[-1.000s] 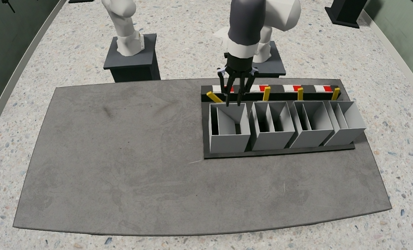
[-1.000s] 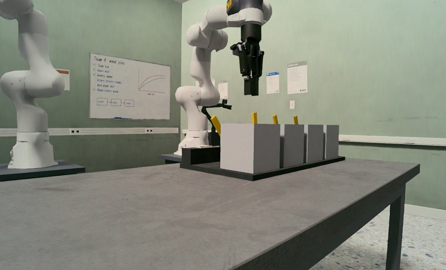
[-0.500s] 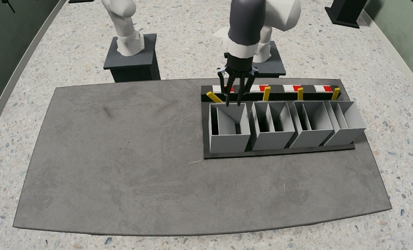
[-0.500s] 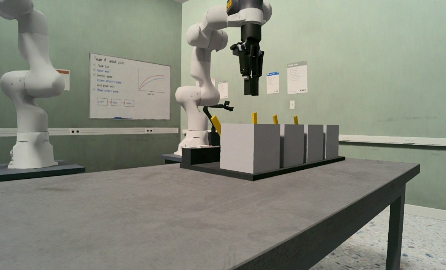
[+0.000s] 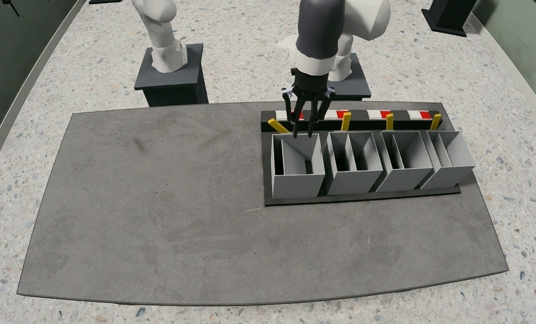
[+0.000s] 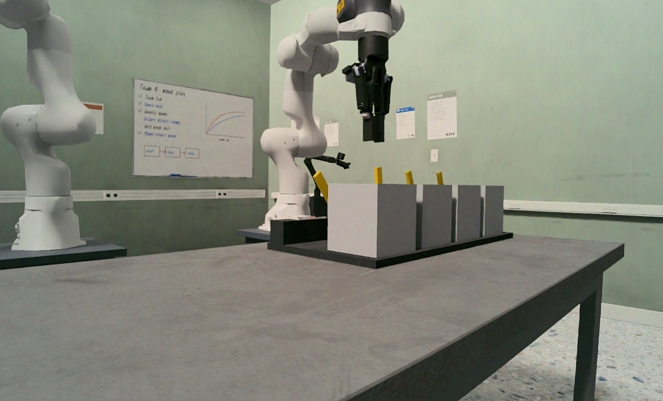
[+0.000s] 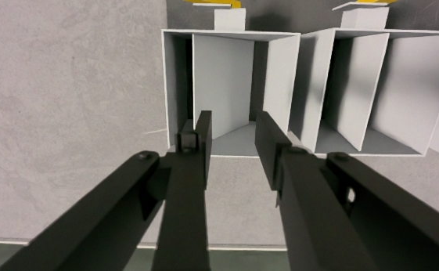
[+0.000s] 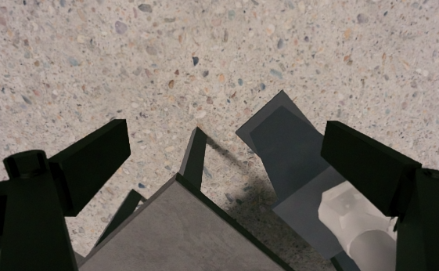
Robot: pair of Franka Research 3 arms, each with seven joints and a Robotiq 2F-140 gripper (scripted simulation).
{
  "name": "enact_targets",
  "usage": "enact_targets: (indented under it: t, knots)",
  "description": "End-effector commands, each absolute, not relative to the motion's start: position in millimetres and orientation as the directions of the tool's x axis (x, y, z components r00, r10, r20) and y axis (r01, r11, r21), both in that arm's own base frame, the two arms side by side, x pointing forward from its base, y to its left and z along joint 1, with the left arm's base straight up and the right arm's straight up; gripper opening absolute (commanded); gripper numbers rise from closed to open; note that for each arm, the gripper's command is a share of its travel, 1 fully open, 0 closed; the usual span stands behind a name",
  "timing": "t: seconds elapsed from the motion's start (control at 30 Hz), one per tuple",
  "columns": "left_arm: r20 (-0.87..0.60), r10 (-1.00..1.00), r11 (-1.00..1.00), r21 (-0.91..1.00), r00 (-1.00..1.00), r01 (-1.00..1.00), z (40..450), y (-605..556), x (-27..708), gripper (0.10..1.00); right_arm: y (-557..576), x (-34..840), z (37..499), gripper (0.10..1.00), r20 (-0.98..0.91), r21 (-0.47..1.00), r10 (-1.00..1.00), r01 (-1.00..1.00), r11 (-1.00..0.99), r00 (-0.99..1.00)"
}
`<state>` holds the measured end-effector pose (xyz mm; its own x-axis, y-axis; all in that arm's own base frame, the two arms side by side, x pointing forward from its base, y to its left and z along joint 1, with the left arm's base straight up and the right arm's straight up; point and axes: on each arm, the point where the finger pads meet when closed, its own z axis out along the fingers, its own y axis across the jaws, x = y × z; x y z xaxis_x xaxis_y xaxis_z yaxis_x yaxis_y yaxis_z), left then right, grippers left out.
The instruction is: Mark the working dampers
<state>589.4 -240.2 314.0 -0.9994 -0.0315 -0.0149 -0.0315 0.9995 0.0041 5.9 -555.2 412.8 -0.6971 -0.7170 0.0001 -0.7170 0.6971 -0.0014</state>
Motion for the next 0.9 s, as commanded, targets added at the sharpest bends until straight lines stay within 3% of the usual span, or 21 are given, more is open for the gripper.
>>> enact_targets:
  t: [0.0, 0.5, 0.87]
  knots:
    - [-0.016, -0.027, 1.0, 0.002, -1.0, -0.028, 314, -226, 592, 0.303, -554, 6, 413, 1.0, 0.0, 0.0, -0.714, -0.714, 0.7, -0.7]
    - [0.0, -0.025, 1.0, 0.0, -1.0, -0.025, 313, -55, 580, 0.303, -554, 6, 413, 1.0, 0.0, 0.0, -0.714, -0.714, 0.7, -0.7]
    - [0.0, -0.025, 1.0, 0.0, -1.0, -0.025, 313, -53, 580, 0.303, -554, 6, 413, 1.0, 0.0, 0.0, -0.714, -0.714, 0.7, -0.7]
